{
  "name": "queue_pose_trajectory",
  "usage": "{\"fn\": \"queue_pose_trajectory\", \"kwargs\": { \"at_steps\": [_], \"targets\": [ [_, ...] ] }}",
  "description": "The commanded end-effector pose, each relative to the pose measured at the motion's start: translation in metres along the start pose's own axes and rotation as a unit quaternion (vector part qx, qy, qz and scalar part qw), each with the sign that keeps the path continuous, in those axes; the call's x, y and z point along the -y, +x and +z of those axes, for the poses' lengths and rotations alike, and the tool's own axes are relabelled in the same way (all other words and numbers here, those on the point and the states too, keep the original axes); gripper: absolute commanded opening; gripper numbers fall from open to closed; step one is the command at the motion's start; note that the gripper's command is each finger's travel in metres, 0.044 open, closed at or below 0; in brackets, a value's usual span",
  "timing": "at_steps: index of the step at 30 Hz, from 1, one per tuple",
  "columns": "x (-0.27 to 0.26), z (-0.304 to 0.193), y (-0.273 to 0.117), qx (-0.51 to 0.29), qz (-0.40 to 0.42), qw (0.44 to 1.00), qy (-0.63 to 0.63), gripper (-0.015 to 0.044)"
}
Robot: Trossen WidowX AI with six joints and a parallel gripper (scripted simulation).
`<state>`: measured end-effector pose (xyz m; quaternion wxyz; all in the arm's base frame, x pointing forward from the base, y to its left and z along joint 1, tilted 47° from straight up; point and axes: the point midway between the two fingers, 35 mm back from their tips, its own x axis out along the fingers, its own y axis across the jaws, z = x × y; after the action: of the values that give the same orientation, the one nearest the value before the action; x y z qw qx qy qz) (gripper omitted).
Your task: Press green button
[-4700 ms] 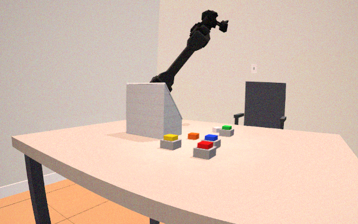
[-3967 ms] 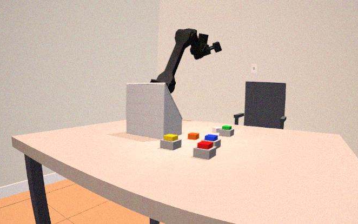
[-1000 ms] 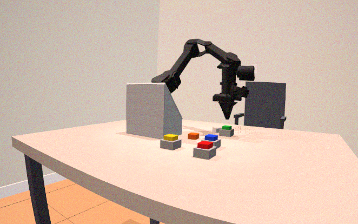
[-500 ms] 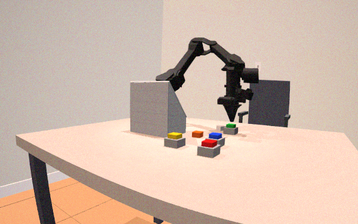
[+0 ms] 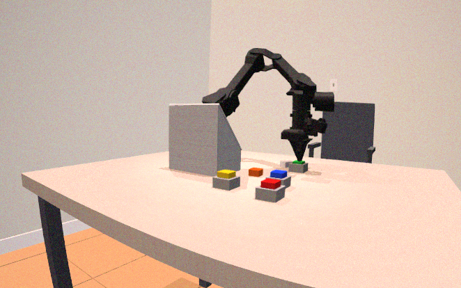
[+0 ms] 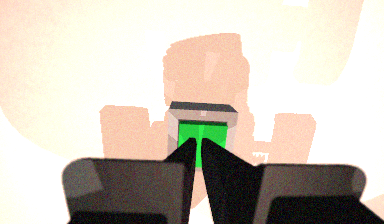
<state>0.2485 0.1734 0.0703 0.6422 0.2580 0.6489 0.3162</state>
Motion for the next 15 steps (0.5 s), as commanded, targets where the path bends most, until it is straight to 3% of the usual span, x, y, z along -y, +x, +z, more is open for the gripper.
{"fn": "queue_pose_trajectory", "kwargs": {
  "at_steps": [1,11,15],
  "targets": [
    [0.002,-0.002,0.002,-0.002,-0.003,1.0,0.006,0.002],
    [0.002,-0.002,0.002,-0.002,-0.003,1.0,0.006,0.002],
    [0.002,-0.001,-0.025,-0.002,-0.003,1.0,0.005,0.002]
  ]
}}
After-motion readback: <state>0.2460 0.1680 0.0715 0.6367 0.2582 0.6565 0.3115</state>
